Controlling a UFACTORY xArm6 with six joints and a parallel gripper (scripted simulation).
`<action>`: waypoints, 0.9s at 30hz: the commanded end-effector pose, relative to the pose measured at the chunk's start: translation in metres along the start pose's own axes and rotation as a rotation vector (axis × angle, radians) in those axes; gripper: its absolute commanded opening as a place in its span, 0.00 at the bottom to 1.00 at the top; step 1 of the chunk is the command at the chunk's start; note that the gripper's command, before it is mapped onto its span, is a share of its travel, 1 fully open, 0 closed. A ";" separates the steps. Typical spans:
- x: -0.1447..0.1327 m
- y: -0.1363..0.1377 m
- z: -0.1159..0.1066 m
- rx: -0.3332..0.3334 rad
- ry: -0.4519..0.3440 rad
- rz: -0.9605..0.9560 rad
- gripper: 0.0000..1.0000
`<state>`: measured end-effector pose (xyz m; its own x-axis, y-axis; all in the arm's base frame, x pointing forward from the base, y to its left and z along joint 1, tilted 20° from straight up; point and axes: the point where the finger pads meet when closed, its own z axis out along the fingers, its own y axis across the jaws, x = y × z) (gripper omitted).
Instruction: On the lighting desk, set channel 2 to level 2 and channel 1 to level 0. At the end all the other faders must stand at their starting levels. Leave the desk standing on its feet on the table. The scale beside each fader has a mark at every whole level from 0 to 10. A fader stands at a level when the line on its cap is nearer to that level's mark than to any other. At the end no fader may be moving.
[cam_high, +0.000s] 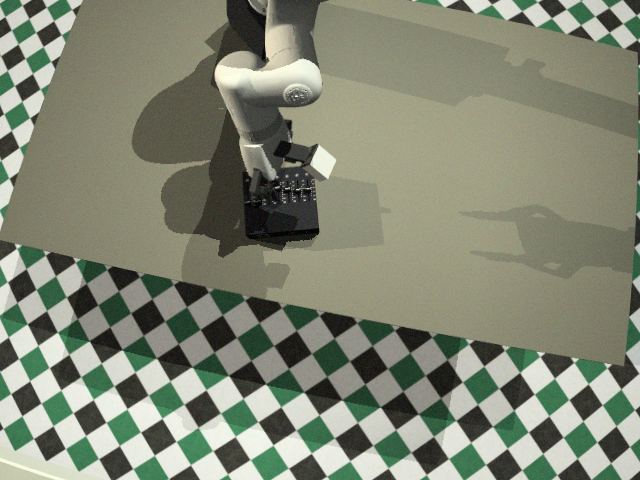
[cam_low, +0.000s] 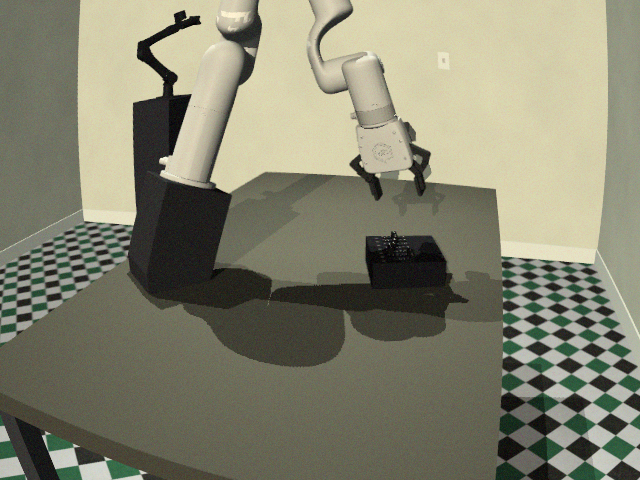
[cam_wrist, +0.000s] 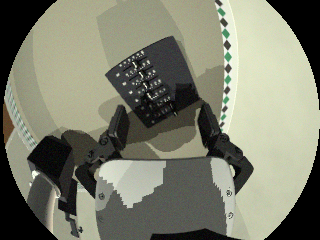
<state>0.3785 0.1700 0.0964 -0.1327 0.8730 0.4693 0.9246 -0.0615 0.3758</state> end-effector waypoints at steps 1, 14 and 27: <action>0.004 0.013 -0.012 0.051 0.008 -0.274 1.00; 0.000 0.022 -0.022 0.150 0.001 -0.952 1.00; 0.004 0.020 -0.016 0.319 0.029 -1.627 1.00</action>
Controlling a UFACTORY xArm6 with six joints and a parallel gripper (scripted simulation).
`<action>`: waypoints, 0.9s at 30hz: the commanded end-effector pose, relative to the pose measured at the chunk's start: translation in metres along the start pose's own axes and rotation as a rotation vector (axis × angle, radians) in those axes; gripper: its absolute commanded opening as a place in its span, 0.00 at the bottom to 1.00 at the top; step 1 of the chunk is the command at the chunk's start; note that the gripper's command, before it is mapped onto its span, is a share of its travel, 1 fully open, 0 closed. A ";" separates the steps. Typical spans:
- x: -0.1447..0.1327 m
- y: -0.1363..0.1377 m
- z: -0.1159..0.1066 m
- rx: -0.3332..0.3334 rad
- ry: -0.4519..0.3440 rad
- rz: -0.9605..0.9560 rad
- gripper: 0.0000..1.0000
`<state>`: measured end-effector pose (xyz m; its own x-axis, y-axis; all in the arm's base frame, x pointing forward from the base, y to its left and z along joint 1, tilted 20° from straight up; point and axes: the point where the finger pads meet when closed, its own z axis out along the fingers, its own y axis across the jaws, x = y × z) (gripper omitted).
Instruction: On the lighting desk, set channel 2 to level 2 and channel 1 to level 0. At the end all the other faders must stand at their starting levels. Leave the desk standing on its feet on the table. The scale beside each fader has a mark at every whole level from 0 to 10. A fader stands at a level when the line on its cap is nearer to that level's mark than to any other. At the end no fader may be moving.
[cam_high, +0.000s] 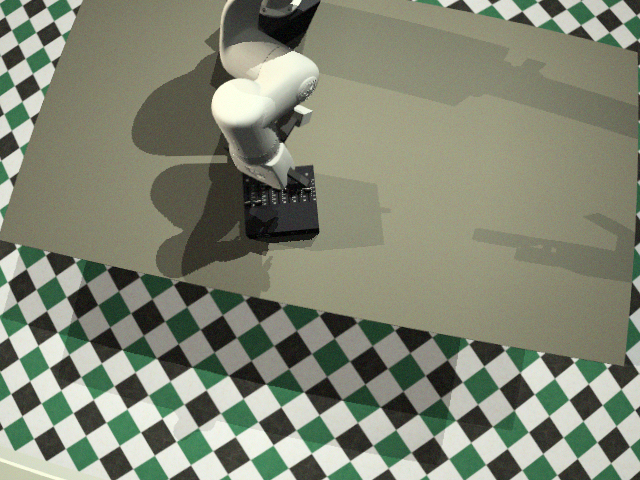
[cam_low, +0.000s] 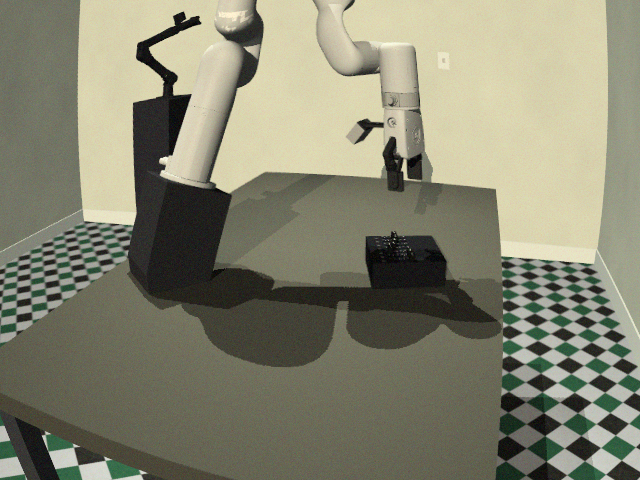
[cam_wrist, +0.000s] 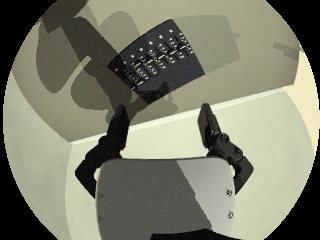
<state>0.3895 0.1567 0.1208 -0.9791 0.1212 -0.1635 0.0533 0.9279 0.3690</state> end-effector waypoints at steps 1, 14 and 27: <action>0.002 0.015 0.016 0.045 0.030 -0.274 1.00; 0.026 0.056 0.079 0.058 0.044 -0.574 0.00; 0.026 0.056 0.079 0.058 0.044 -0.574 0.00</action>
